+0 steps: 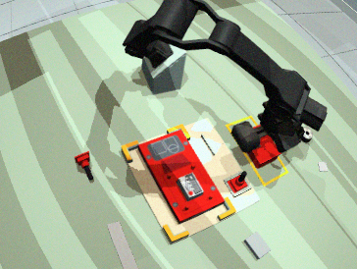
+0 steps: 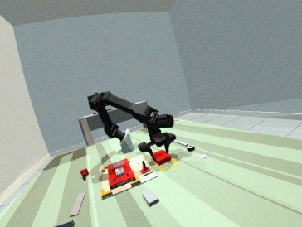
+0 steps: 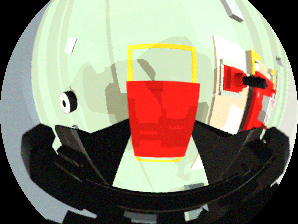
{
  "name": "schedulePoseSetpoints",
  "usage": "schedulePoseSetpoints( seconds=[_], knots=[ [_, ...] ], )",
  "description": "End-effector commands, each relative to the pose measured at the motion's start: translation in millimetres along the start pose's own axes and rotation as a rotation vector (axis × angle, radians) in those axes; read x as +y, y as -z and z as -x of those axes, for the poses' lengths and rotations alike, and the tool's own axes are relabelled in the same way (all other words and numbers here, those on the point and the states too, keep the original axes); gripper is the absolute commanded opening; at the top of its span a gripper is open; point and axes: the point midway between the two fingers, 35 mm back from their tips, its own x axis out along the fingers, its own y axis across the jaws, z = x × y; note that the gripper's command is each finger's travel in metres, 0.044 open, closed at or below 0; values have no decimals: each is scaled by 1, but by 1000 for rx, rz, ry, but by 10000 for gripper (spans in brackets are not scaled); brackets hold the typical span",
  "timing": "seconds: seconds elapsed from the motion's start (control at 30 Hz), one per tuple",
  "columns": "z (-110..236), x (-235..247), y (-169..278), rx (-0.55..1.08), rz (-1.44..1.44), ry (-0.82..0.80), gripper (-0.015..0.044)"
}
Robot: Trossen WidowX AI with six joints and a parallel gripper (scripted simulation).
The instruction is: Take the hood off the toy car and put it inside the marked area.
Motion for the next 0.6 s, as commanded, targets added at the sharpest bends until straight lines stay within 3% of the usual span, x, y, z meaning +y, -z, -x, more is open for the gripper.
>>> schedulePoseSetpoints(
  seconds=[0.0,0.07,0.2,0.4,0.57],
  knots=[
    [0,0,0,0,0,0,394],
    [0,0,0,0,0,0,440],
    [18,1,-1,-1,0,1,440],
    [70,2,0,-2,1,9,440],
    [71,2,0,-2,1,10,440]
  ],
)
